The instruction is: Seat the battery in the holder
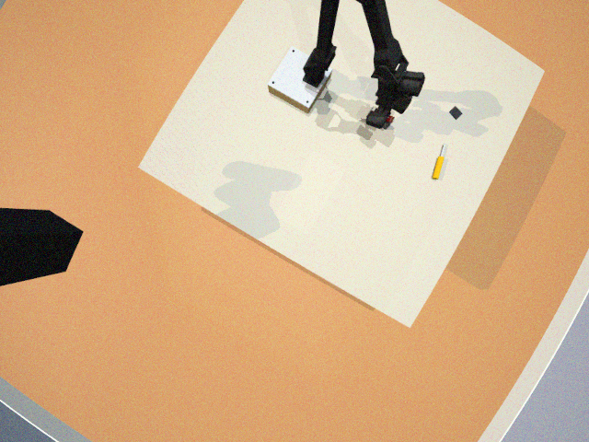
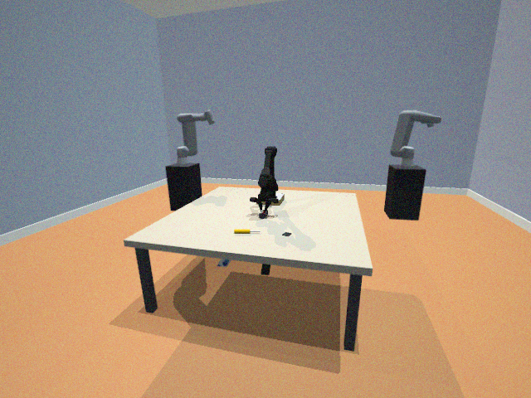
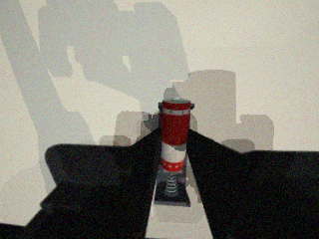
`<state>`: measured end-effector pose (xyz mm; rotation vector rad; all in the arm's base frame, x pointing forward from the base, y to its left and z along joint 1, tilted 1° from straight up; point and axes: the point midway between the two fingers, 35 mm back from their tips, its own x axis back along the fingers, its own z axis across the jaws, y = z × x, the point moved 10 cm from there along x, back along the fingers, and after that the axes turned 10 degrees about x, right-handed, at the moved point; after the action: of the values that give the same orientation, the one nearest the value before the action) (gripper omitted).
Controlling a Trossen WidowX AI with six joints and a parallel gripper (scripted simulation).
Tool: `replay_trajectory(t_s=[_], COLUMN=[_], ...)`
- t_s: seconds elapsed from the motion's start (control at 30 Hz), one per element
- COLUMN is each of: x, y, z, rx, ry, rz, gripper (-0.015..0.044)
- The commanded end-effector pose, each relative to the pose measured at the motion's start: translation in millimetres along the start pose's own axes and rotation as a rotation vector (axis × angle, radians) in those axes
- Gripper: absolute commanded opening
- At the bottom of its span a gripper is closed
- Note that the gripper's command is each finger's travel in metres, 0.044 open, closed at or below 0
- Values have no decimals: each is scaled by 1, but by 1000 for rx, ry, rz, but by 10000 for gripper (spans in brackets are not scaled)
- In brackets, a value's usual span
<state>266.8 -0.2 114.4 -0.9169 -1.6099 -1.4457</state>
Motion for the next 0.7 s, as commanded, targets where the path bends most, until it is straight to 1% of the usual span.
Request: replay_trajectory(t_s=[0.0,0.4,0.67], x=[-1,-3,-3], y=[-5,-17,-21], z=[0,2,2], rx=[-5,-4,-4], ry=[-9,-18,-15], rz=[-20,-88,-89], gripper=[74,74,74])
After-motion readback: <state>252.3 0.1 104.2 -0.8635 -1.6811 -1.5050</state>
